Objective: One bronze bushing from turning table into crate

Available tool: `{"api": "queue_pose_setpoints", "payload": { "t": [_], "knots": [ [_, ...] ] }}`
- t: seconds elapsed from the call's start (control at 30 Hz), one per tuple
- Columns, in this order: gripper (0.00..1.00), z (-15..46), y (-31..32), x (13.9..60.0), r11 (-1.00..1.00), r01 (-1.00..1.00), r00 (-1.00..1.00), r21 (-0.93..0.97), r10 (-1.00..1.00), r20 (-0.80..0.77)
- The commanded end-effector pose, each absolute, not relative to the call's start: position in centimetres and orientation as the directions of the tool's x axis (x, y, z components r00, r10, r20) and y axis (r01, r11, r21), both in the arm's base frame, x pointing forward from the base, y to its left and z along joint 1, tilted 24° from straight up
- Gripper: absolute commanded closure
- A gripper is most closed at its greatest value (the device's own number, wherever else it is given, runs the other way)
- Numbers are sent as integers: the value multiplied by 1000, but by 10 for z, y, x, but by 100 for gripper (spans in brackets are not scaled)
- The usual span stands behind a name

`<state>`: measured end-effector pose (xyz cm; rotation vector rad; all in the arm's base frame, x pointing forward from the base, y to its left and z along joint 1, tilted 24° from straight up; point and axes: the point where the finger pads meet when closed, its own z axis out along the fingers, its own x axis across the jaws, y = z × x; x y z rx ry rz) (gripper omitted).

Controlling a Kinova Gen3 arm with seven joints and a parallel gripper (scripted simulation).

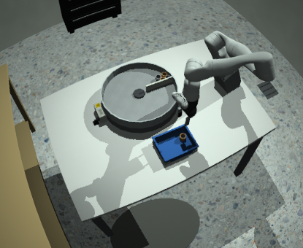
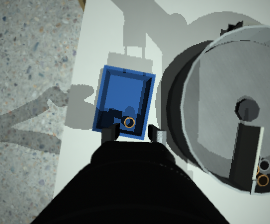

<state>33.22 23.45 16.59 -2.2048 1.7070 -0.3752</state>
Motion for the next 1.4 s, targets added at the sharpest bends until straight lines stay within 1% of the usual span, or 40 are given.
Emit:
{"api": "queue_pose_setpoints", "payload": {
  "t": [0.0, 0.27, 0.43, 0.83, 1.0, 1.37],
  "knots": [
    [0, 166, 235, 332, -230, -882, 249, -411, -968, 7],
    [0, 166, 235, 332, -230, -882, 249, -411, -968, 7],
    [0, 170, 236, 335, -463, -793, 461, -396, -881, 109],
    [0, 170, 236, 335, -463, -793, 461, -396, -881, 109],
    [0, 175, 238, 338, -668, -653, 643, -357, -738, 204],
    [0, 175, 238, 338, -668, -653, 643, -357, -738, 204]
  ]
}}
